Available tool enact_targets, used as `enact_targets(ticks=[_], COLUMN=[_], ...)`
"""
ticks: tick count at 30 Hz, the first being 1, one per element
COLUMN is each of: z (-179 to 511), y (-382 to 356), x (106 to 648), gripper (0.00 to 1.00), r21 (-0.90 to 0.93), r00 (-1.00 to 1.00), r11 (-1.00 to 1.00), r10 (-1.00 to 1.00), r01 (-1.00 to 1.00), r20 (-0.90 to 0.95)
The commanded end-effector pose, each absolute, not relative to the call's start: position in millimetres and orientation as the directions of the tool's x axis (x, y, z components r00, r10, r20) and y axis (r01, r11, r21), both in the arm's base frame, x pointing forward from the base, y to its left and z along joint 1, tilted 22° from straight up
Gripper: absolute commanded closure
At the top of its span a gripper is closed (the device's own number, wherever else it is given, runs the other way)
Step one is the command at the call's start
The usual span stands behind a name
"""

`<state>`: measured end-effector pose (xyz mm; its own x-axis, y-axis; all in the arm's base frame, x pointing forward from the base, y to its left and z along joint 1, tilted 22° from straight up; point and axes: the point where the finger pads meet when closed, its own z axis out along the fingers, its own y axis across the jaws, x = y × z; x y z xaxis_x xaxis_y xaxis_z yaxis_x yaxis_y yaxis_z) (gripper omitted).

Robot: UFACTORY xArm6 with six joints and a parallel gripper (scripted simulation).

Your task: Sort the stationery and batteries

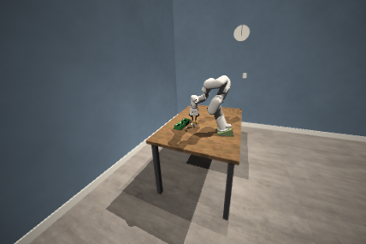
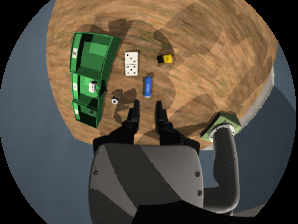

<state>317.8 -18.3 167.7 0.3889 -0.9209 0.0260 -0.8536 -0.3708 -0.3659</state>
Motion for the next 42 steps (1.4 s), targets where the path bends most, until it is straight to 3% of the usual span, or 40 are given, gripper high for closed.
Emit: enact_targets(ticks=[1, 42], z=[169.0, 111.8], y=[-18.4, -10.9], x=[318.7, 342.6], gripper=[0.72, 0.72], r21=[-0.368, -0.368], r00=[0.389, 0.389], r11=[-0.371, -0.371], r10=[-0.921, -0.921], r01=[-0.852, -0.853], r20=[0.028, 0.027])
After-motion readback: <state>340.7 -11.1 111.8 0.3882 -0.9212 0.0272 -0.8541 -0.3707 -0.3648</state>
